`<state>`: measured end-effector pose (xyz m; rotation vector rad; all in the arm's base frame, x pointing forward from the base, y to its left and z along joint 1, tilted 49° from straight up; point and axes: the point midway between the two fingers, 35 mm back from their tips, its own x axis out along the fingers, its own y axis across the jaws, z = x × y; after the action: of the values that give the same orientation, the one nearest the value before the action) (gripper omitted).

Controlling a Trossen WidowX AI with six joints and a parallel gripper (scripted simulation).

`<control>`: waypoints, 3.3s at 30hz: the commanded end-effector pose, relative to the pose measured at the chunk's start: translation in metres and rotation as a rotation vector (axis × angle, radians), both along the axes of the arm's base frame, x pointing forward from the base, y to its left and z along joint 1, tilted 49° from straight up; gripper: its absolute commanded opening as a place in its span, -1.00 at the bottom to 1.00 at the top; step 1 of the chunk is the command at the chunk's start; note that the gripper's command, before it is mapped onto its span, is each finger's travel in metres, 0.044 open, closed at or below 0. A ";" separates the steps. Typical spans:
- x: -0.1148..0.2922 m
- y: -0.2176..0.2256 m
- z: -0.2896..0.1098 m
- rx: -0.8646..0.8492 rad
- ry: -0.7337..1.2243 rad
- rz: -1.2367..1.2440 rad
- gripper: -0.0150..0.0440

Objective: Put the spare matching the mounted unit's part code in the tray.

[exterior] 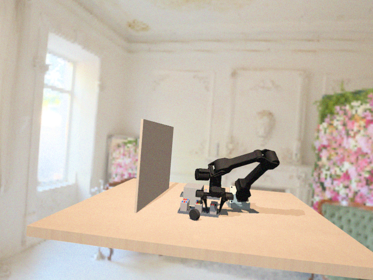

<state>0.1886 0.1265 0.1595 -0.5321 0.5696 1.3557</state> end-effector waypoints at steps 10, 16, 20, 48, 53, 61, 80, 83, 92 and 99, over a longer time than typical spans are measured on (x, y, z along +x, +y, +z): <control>0.000 0.000 0.000 0.000 0.000 0.000 -0.03; 0.000 0.000 0.000 0.000 0.000 0.000 -0.37; 0.000 0.000 0.000 0.000 0.000 0.000 -0.49; -0.010 -0.059 0.050 -0.007 0.006 -0.004 -0.49; -0.010 -0.060 0.051 -0.007 0.006 -0.004 -0.49; -0.007 -0.059 0.057 -0.008 0.015 -0.012 -0.49; 0.057 -0.110 0.038 -0.051 0.009 -0.027 -0.49; 0.066 -0.120 0.032 -0.056 0.010 -0.027 -0.49; 0.093 -0.152 0.012 -0.070 0.013 -0.033 -0.49; 0.112 -0.178 -0.007 -0.078 0.010 -0.035 -0.49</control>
<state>0.2905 -0.0375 0.1628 -0.5656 0.6365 1.3105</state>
